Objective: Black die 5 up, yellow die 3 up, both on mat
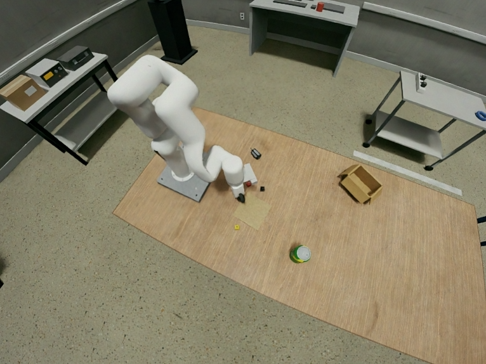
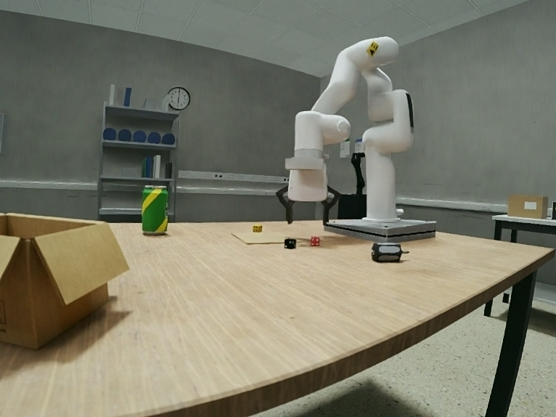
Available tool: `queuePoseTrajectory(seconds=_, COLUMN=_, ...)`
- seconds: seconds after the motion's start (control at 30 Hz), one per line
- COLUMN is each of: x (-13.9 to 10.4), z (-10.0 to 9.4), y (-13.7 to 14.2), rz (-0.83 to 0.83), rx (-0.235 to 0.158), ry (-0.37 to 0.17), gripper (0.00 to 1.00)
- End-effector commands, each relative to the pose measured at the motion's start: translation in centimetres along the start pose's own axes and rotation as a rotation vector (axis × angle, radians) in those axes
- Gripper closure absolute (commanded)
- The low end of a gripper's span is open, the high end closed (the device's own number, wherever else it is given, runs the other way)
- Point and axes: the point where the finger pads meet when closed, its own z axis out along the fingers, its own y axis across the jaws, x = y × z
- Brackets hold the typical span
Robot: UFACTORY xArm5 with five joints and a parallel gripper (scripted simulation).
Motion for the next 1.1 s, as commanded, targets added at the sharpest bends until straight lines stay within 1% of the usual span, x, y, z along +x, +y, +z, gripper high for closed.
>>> queuePoseTrajectory(seconds=0.0, x=0.1, z=-0.1, y=0.1, rz=0.0, rx=-0.002, ry=0.002, gripper=0.0)
queuePoseTrajectory(seconds=0.57, x=0.1, z=-0.1, y=0.1, rz=0.0, rx=-0.002, ry=0.002, gripper=0.0)
queuePoseTrajectory(seconds=0.77, x=0.7, z=-0.1, y=0.6, rz=0.0, rx=-0.002, ry=0.002, gripper=0.0)
queuePoseTrajectory(seconds=1.07, x=4.1, z=0.0, y=3.7, rz=0.0, rx=-0.002, ry=0.002, gripper=0.0)
